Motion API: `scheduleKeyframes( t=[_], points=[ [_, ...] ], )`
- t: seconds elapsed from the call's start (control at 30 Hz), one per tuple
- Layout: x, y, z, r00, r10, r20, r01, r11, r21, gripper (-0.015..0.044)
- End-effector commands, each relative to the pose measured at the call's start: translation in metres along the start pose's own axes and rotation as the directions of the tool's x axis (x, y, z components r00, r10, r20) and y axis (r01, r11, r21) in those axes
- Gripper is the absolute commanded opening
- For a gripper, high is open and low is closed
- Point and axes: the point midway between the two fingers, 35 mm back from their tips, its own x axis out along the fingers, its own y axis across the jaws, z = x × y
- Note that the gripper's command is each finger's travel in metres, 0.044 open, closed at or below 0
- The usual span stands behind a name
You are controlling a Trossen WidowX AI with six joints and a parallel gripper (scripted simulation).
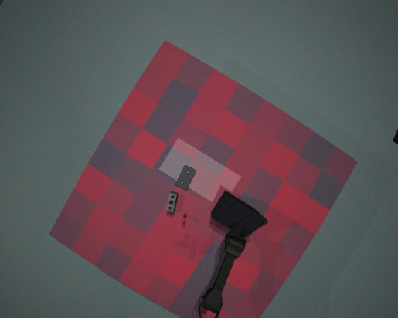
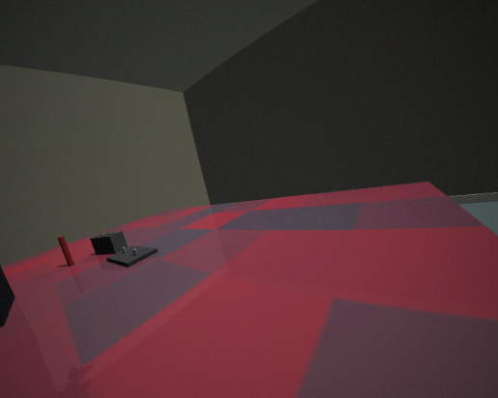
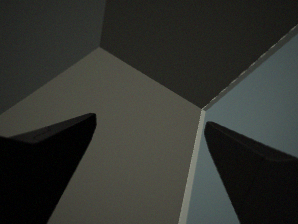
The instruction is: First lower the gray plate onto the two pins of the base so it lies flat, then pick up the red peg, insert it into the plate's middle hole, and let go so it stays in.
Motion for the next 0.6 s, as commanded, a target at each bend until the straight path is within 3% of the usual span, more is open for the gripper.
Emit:
scheduleKeyframes(
  t=[0.0,0.07,0.17,0.33,0.4,0.57],
  points=[
    [0.000,0.000,0.000,1.000,0.000,0.000,0.000,1.000,0.000,0.0426],
    [0.000,0.003,0.007,1.000,0.007,0.001,-0.007,0.998,0.061,0.0440],
    [-0.002,0.017,0.044,0.999,0.036,0.015,-0.039,0.932,0.362,0.0440],
    [0.002,0.025,0.119,0.996,0.061,0.068,-0.091,0.577,0.812,0.0440],
    [0.005,0.018,0.137,0.996,0.062,0.066,-0.088,0.482,0.872,0.0440],
    [0.013,0.004,0.186,0.993,0.030,0.117,-0.120,0.100,0.988,0.0440]
  ],
)
